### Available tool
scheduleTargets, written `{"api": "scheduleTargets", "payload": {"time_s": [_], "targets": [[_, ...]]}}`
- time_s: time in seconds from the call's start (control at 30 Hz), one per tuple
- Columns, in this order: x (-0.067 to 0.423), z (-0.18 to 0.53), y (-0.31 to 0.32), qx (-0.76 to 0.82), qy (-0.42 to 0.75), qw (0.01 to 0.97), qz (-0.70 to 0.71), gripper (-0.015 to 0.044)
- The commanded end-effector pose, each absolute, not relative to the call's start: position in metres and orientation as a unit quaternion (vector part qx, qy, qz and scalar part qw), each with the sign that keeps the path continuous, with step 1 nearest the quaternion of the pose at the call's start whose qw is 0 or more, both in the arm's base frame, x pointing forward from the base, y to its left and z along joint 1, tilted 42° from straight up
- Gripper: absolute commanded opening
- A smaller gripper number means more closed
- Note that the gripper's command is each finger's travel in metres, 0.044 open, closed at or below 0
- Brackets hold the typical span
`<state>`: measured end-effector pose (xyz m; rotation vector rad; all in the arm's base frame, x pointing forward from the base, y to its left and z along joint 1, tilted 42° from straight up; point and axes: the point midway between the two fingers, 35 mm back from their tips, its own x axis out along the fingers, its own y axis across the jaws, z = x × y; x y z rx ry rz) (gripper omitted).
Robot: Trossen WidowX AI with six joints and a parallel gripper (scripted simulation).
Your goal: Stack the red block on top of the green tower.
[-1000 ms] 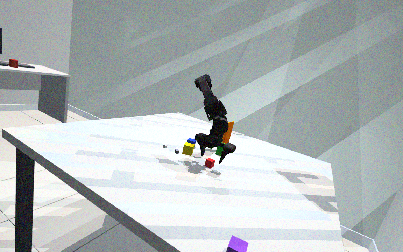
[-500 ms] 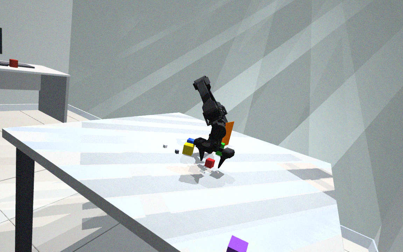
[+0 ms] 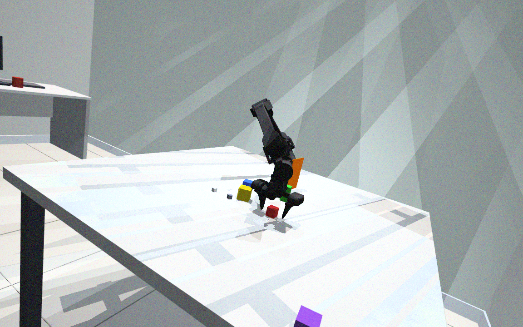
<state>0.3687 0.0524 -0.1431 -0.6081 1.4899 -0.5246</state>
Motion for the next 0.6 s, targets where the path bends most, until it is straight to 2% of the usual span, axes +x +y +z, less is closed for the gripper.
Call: {"api": "scheduleTargets", "payload": {"time_s": [0.0, 0.27, 0.53, 0.57], "targets": [[0.3691, -0.1427, 0.0521, -0.269, 0.659, 0.663, -0.232, 0.0335], [0.3691, -0.1427, 0.0521, -0.269, 0.659, 0.663, -0.232, 0.0125], [0.3691, -0.1427, 0.0521, -0.269, 0.659, 0.663, -0.232, 0.0072], [0.3691, -0.1418, 0.053, -0.269, 0.659, 0.663, -0.232, 0.0045]]}}
